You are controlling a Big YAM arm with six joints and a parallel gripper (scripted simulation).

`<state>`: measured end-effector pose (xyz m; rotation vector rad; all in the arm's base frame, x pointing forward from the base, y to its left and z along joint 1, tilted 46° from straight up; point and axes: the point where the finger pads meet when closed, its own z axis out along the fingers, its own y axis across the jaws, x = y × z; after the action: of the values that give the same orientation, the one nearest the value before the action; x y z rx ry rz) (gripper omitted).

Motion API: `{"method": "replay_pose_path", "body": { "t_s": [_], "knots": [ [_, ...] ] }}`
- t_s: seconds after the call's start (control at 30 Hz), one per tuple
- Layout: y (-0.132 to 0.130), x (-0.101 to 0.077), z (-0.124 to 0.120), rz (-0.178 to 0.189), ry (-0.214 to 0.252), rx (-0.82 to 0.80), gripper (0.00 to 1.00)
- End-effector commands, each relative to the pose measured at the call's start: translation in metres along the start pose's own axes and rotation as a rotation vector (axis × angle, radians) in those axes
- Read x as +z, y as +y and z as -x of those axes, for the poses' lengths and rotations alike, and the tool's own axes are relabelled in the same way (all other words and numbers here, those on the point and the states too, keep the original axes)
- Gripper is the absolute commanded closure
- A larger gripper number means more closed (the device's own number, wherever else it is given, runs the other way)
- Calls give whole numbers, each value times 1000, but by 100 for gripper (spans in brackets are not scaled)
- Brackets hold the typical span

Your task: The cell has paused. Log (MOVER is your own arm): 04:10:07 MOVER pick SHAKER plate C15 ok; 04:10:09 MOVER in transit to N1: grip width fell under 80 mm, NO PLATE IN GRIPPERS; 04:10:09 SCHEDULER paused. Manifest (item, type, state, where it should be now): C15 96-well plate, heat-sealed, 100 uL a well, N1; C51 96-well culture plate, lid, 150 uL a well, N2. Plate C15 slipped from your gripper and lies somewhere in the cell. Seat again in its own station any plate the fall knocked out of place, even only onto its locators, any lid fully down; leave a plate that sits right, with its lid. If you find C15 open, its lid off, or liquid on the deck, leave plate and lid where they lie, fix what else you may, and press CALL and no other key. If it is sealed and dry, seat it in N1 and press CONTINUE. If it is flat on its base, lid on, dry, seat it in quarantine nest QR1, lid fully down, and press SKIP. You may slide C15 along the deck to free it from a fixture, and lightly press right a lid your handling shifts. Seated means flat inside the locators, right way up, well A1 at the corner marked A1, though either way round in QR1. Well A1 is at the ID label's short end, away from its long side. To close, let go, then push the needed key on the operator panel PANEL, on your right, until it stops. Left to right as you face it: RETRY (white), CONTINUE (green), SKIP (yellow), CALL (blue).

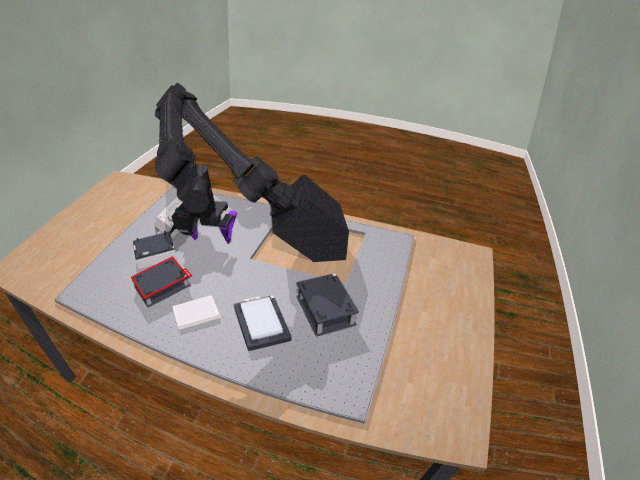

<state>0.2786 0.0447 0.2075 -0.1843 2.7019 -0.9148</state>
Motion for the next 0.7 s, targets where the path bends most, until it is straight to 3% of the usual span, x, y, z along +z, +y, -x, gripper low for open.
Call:
{"method": "replay_pose_path", "body": {
  "t_s": [0.0,0.07,0.13,0.3,0.37,0.4,0.5,0.63,0.67],
  "knots": [
    [-14,1,-13,-2,-3,49,0],
    [-14,1,-13,-2,-3,49,0],
    [-14,-1,-21,-36,-42,61,0],
    [-31,10,-42,-42,-23,59,0],
    [-31,10,-49,-76,-62,94,0],
    [-37,15,-55,-83,-48,111,0],
    [-44,21,-68,-83,-43,91,0],
    [-44,21,-67,-82,-46,94,0],
    [-42,14,-57,-70,-67,110,0]
  ]
}}
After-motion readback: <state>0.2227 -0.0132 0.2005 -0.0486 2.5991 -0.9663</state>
